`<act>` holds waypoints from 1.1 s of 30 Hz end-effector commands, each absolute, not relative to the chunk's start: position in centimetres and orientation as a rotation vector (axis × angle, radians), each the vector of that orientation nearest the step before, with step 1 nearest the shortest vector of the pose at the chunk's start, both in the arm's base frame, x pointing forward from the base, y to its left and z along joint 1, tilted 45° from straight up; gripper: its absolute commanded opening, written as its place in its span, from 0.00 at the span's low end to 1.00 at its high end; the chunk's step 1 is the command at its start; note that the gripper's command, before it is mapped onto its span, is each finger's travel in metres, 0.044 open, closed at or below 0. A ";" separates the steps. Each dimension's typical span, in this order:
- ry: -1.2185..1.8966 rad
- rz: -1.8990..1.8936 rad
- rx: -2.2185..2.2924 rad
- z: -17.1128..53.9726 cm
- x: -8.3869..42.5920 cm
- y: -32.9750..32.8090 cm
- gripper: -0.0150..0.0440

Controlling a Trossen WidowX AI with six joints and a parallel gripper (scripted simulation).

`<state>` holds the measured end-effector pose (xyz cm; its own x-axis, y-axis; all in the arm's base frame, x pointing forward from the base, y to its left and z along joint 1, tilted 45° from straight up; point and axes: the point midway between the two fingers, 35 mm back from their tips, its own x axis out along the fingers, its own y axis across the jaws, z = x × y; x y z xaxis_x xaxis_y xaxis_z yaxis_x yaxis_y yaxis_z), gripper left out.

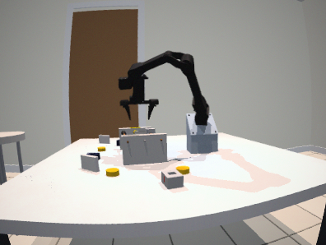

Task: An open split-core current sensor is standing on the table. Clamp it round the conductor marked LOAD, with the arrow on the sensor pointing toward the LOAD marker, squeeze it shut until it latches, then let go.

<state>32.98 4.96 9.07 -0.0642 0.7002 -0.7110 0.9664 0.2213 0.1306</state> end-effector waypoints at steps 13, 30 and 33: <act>1.828 -0.507 1.536 9.1 33.0 4.9 1.00; 1.829 0.050 1.385 6.4 31.1 3.4 1.00; 1.753 0.294 1.323 5.5 30.3 2.8 1.00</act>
<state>31.75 3.60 7.00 -0.0562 0.7940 -0.6054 0.8111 0.3899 0.4360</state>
